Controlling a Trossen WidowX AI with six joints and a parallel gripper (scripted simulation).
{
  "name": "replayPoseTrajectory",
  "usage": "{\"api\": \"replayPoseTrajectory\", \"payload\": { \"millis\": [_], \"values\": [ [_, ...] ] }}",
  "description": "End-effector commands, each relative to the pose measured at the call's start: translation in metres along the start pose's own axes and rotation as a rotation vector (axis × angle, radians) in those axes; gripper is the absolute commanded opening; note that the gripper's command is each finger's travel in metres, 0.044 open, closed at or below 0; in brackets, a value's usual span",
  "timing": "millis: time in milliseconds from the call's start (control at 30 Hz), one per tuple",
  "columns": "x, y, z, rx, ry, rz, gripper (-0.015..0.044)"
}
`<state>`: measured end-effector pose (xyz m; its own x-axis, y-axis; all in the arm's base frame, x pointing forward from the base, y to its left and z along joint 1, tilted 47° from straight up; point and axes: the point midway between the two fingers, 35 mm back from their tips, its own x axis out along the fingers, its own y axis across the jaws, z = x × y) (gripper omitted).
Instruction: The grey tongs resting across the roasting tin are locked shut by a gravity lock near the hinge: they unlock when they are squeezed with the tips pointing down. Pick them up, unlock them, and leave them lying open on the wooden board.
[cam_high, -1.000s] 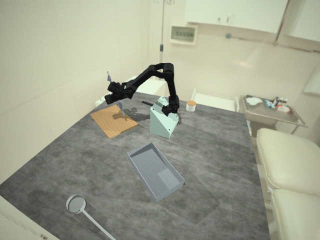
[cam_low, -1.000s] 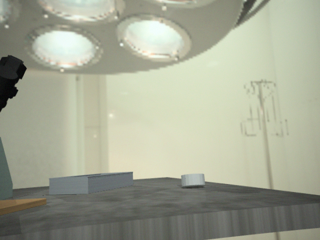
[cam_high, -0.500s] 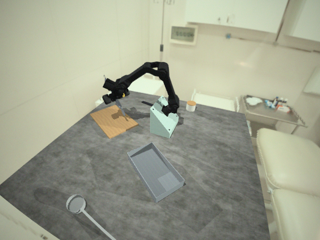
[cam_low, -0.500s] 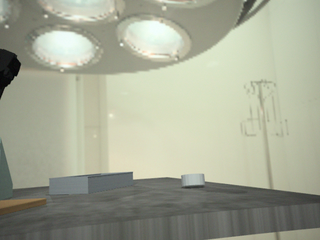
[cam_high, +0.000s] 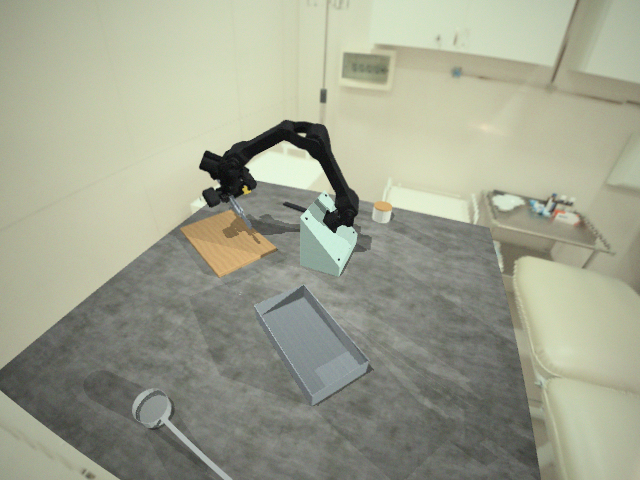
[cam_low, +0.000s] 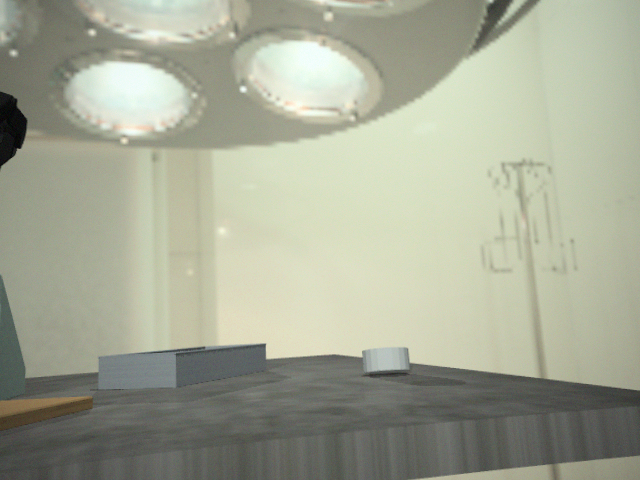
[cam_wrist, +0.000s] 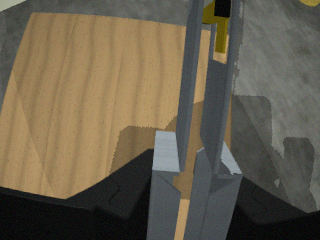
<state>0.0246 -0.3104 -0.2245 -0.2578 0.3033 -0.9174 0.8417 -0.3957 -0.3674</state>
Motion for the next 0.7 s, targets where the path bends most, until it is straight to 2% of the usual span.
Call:
{"api": "replayPoseTrajectory", "payload": {
  "millis": [0,667],
  "values": [
    [0.0026,0.0001,0.0011,-0.003,0.055,0.005,-0.015],
    [0.0017,-0.0059,-0.0001,0.01,0.37,0.043,-0.015]
  ]
}}
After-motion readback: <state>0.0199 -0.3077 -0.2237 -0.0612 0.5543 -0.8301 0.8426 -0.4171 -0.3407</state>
